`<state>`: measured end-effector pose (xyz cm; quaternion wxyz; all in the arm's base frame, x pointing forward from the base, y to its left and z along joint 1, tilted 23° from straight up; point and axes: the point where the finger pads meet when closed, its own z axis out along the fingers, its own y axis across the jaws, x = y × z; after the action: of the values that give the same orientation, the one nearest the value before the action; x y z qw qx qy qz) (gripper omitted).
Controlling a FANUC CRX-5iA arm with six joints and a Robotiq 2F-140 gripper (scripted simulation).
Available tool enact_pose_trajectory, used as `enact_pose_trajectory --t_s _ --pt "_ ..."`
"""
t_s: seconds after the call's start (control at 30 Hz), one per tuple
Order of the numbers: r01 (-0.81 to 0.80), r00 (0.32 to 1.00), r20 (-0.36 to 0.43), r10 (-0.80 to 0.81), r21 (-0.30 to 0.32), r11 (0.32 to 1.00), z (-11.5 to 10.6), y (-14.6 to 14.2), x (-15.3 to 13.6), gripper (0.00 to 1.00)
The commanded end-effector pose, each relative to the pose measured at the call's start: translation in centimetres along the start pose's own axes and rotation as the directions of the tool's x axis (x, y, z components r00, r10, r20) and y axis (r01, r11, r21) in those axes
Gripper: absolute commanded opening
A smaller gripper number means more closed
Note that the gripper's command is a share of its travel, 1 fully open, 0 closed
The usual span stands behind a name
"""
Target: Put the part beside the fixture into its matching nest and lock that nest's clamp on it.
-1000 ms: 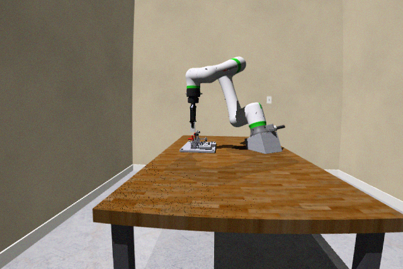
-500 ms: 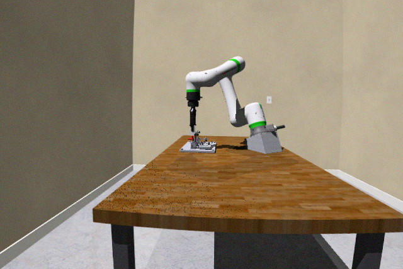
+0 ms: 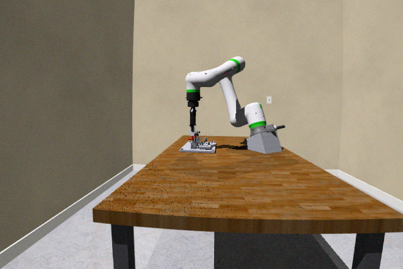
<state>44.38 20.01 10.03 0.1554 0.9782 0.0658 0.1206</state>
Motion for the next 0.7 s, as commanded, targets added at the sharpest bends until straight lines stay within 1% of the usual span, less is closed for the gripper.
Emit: enact_pose_trajectory --t_s 0.0,0.47,0.67 --pt "0.000 1.000 0.000 0.000 0.000 1.000 -0.02 -0.01 0.01 0.28" --pt "0.000 1.000 0.000 0.000 0.000 1.000 0.00 -0.01 0.01 0.28" --pt "0.000 1.000 0.000 0.000 0.000 1.000 0.74 -0.02 0.02 0.28"
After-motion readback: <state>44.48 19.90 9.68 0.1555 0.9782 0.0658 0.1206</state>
